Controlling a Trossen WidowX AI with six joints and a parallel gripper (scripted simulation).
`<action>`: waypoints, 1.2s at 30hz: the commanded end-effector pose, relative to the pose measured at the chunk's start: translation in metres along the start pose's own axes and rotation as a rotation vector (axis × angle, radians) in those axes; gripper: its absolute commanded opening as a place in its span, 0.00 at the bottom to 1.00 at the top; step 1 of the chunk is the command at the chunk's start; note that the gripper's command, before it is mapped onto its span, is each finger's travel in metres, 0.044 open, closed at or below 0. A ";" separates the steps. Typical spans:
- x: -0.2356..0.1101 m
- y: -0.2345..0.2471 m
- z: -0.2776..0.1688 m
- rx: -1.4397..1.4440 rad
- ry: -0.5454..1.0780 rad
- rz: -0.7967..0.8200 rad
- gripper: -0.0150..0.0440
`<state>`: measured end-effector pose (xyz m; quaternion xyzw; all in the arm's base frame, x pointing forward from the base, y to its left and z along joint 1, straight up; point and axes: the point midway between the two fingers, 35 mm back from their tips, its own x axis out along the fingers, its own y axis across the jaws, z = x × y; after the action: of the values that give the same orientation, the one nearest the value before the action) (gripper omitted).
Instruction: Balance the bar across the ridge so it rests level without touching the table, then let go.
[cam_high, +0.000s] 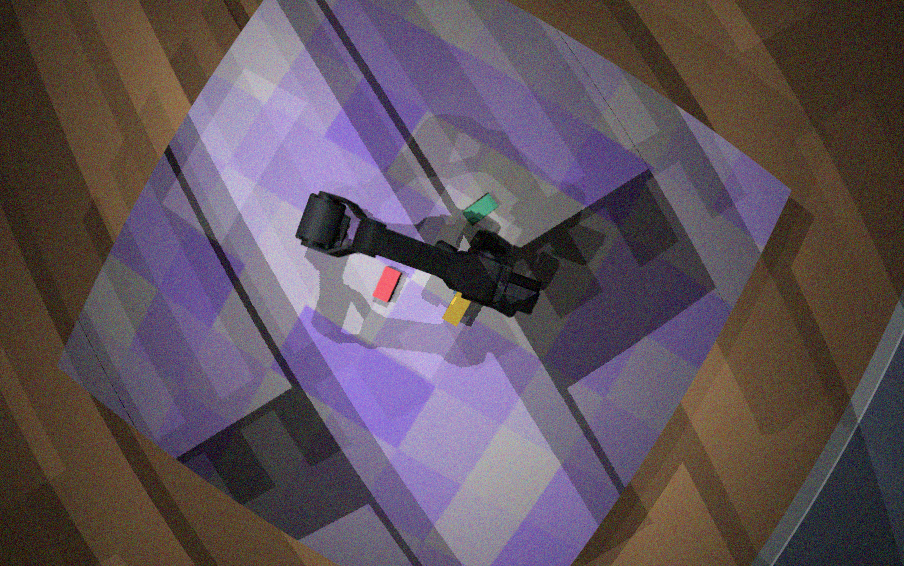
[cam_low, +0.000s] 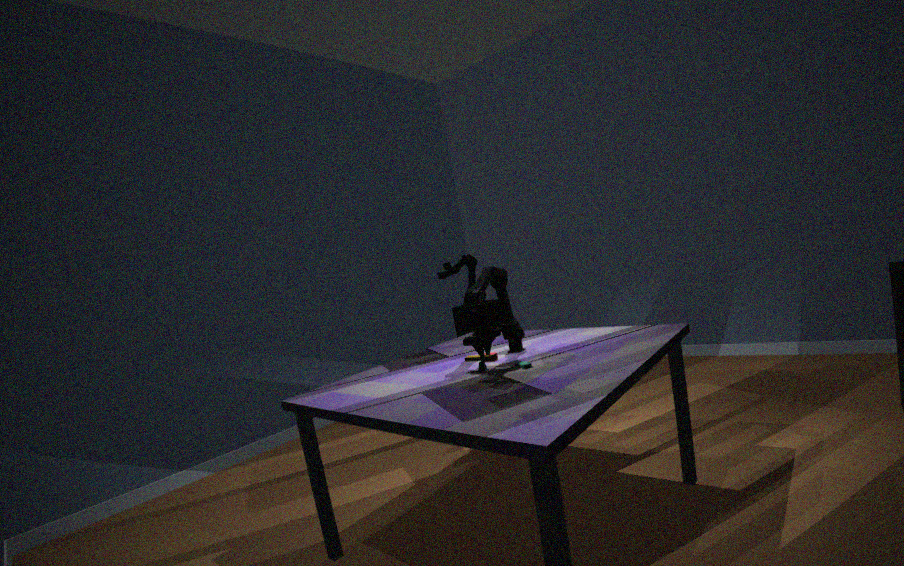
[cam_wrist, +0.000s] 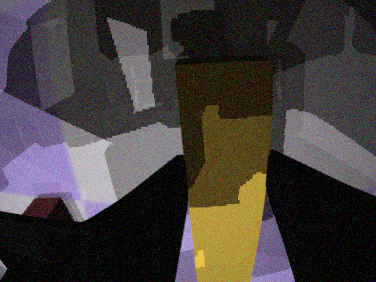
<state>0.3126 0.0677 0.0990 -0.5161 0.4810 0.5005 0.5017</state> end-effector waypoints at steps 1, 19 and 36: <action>0.002 0.001 0.000 0.000 -0.001 0.004 0.25; 0.003 0.001 0.000 0.000 -0.001 0.004 0.25; 0.005 0.001 0.000 0.000 -0.001 0.004 0.25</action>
<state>0.3128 0.0676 0.0960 -0.5160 0.4811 0.5005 0.5018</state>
